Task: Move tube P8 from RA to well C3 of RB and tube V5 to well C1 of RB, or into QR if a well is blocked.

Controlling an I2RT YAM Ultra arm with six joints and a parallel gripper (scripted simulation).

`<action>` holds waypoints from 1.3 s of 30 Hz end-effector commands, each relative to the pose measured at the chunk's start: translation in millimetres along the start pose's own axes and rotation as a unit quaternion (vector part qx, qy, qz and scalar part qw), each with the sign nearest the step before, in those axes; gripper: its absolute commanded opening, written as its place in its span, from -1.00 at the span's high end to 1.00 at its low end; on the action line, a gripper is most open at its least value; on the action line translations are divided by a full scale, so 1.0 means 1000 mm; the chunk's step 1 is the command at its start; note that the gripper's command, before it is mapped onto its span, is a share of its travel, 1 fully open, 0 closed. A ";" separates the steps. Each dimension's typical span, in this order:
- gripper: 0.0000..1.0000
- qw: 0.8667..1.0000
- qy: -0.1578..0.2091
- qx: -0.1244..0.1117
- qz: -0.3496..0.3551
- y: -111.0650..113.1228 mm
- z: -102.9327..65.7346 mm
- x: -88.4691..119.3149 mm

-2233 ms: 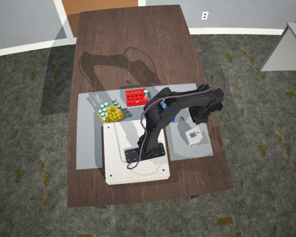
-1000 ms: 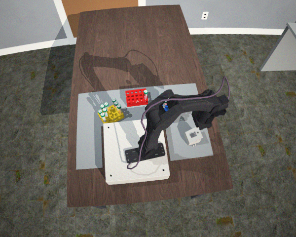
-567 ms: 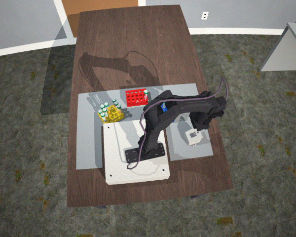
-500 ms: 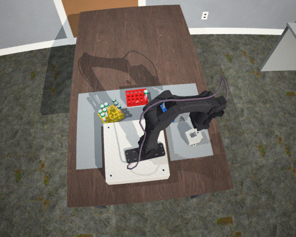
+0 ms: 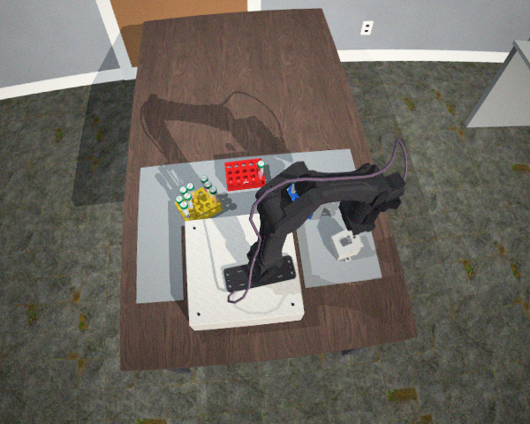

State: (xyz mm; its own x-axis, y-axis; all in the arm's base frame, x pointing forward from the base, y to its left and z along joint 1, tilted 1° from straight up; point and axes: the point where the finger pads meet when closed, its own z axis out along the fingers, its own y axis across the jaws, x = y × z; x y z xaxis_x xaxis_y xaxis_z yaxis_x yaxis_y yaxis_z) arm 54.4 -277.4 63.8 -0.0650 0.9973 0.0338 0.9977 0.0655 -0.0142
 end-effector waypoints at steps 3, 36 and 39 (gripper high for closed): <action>1.00 1.000 0.002 -0.001 -0.004 0.003 0.020 -0.003; 1.00 1.000 -0.002 -0.001 -0.002 0.001 0.079 -0.009; 1.00 1.000 0.002 -0.001 -0.001 0.000 0.085 -0.006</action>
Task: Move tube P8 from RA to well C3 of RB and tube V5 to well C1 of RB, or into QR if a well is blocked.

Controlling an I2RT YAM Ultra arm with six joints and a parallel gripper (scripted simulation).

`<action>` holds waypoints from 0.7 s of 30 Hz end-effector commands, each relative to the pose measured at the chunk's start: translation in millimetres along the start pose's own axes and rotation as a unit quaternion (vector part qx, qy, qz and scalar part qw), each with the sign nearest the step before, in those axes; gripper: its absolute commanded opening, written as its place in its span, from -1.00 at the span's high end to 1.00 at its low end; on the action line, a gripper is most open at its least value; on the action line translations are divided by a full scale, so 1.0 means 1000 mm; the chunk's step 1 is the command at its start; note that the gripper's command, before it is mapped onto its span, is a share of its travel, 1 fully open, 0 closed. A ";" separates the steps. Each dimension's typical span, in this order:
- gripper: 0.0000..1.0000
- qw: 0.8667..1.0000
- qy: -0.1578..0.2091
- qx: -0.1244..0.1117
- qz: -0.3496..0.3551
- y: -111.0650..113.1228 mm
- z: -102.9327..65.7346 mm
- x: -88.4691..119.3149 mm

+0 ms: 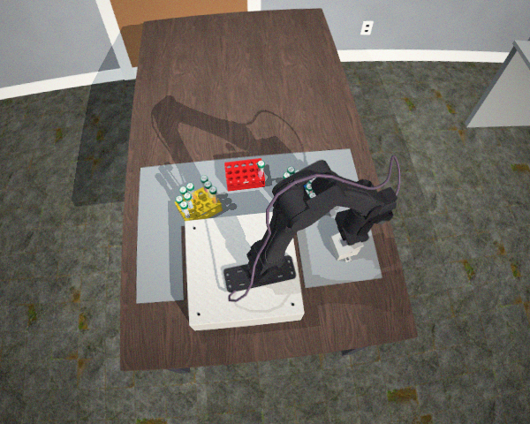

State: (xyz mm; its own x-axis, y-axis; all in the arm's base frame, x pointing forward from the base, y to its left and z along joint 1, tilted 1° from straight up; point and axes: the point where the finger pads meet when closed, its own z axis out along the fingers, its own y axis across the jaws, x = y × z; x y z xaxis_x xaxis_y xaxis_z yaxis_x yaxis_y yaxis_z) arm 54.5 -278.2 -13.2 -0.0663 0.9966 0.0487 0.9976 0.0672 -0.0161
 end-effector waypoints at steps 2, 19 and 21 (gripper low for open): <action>1.00 1.000 -0.025 -0.004 0.001 0.001 0.001 -0.018; 1.00 1.000 -0.013 -0.003 0.000 -0.002 -0.006 0.000; 1.00 1.000 -0.011 -0.003 0.000 -0.002 -0.006 0.002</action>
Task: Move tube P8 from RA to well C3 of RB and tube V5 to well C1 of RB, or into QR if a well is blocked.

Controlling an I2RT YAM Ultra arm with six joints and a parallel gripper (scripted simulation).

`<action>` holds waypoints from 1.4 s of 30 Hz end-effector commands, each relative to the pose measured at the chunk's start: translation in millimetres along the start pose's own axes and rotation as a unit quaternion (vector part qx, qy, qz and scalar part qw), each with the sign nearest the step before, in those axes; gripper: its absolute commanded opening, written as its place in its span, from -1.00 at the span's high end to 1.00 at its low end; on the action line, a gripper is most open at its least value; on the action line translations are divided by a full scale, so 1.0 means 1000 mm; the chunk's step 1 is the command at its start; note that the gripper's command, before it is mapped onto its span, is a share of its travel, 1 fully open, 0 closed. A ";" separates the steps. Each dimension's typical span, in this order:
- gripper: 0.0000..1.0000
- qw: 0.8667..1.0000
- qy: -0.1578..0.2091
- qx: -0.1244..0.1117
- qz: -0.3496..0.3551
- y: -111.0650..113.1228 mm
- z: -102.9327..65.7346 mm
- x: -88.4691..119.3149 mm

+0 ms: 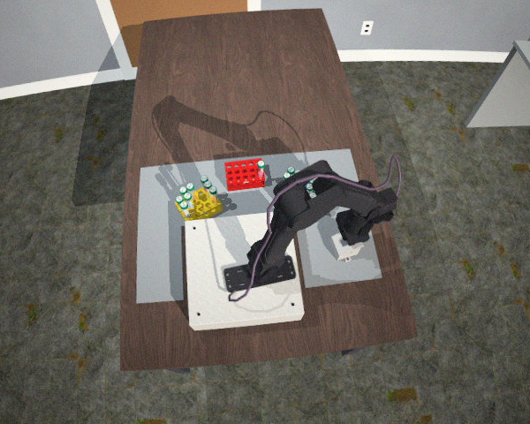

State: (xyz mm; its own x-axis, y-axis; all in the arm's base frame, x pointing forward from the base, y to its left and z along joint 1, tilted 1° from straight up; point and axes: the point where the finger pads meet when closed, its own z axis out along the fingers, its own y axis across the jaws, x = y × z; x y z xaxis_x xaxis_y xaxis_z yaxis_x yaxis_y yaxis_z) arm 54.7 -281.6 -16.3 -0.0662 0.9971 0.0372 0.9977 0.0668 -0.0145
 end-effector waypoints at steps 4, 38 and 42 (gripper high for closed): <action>1.00 1.000 -0.005 -0.002 0.000 -0.002 -0.010 0.007; 1.00 1.000 -0.007 -0.002 0.000 -0.001 0.017 -0.001; 1.00 1.000 0.000 -0.001 0.000 -0.002 0.023 0.005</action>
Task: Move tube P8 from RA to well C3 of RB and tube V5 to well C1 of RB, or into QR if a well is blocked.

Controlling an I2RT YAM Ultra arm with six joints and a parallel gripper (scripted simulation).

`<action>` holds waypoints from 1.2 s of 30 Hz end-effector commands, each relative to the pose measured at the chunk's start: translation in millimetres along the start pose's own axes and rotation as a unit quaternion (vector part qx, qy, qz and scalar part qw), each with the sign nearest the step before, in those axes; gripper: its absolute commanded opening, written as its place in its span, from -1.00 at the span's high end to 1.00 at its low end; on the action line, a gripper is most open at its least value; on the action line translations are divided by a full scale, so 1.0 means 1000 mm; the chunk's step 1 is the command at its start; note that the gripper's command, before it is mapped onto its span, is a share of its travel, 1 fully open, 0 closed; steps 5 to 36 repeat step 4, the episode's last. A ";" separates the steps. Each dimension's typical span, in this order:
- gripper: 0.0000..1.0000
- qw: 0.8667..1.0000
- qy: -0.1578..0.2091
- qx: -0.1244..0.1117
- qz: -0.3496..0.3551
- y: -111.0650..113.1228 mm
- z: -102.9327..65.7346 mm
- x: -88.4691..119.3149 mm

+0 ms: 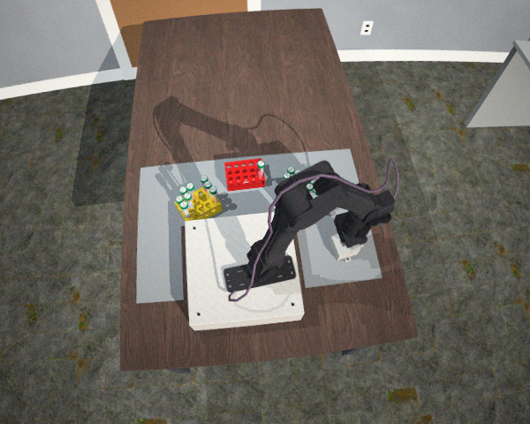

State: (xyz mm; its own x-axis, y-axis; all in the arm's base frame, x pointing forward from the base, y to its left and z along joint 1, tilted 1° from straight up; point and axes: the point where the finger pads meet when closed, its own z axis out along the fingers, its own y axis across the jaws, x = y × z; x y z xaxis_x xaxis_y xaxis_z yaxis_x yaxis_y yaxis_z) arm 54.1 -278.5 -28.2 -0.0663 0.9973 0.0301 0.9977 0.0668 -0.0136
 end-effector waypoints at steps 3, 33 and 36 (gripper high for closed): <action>1.00 1.000 -0.004 -0.002 0.000 -0.001 0.010 -0.004; 1.00 1.000 -0.003 -0.001 0.000 -0.001 0.012 -0.003; 1.00 1.000 -0.003 -0.001 0.000 -0.001 0.012 -0.003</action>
